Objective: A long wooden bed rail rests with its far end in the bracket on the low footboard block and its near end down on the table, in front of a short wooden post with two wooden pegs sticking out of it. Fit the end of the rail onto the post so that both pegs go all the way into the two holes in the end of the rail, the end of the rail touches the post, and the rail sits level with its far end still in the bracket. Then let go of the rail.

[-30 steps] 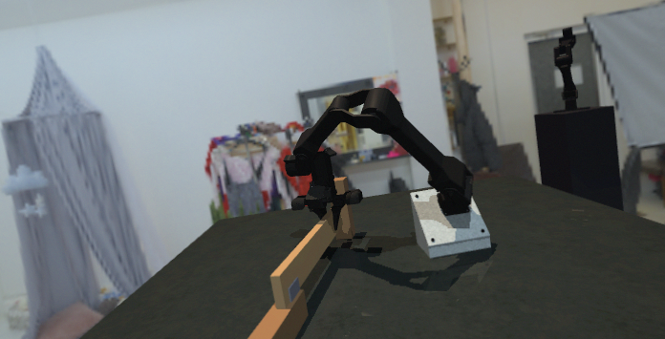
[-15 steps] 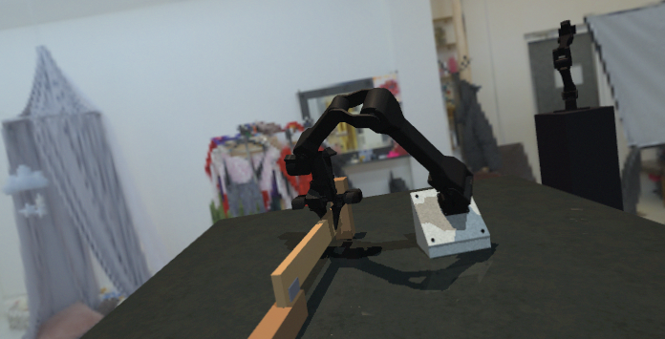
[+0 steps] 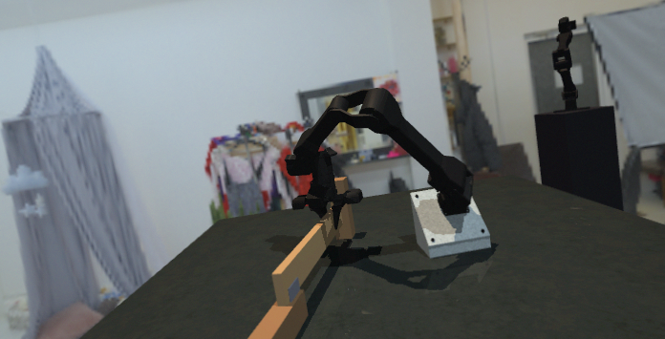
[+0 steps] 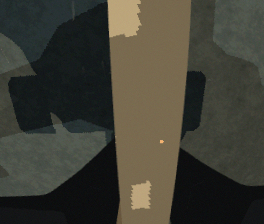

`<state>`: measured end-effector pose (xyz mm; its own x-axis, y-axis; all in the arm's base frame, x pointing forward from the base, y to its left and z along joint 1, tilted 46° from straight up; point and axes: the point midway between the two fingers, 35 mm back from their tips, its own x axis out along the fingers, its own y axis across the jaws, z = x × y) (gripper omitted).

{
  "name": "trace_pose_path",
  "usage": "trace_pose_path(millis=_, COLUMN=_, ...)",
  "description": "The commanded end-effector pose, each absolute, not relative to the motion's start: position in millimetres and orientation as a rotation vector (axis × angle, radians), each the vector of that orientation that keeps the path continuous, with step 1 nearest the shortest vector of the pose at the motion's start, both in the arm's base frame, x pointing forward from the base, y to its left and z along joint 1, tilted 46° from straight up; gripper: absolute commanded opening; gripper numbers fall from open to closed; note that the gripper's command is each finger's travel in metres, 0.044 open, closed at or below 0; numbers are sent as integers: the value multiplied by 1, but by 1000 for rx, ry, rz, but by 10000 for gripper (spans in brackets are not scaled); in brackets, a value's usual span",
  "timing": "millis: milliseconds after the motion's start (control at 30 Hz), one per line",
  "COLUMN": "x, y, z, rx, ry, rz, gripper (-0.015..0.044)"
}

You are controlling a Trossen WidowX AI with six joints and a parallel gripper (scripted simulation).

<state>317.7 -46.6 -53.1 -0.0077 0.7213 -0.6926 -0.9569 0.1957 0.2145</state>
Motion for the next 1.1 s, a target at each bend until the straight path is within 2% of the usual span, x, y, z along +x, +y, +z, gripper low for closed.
trace_pose_path(millis=0, x=318, y=-51, z=-54, rx=-375, ry=805, rz=1364, gripper=0)
trace_pose_path(millis=1067, x=315, y=-58, z=-60, rx=-375, ry=805, rz=1363, gripper=0)
